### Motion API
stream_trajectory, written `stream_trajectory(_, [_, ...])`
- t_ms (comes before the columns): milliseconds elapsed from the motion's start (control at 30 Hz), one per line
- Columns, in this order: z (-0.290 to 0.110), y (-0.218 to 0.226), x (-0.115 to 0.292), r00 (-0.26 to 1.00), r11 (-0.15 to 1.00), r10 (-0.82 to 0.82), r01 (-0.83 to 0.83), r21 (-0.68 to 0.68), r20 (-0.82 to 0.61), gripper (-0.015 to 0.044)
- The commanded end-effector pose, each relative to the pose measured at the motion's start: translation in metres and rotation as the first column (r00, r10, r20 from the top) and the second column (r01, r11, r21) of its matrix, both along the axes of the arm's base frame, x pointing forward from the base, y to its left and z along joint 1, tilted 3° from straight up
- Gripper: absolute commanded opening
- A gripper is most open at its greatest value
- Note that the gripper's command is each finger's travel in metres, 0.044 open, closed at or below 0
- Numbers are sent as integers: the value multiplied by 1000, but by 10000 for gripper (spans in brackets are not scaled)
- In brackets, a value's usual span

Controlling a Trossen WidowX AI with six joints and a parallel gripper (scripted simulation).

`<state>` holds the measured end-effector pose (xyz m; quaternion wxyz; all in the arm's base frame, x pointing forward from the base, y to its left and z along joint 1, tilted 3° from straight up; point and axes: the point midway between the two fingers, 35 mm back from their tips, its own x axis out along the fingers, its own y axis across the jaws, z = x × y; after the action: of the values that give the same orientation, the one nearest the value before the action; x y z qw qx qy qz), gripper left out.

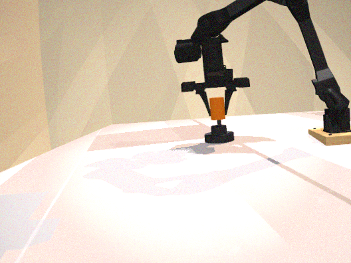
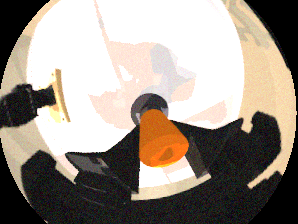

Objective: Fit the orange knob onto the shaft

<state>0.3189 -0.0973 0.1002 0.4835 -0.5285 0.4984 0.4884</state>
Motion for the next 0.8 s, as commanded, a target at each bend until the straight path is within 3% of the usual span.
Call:
stream_trajectory(0, [0, -1, 0, 919, 920, -392, 392, 13, 25, 0])
stream_trajectory(200, [1, -1, 0, 681, 682, -731, 730, 37, 38, 0])
stream_trajectory(400, [4, -1, 2, 325, 327, -945, 943, 65, 39, 0])
stream_trajectory(600, [5, 0, 3, -88, -85, -996, 992, 91, 29, 0])
stream_trajectory(767, [5, 0, 2, -317, -314, -948, 944, 103, 19, 0])
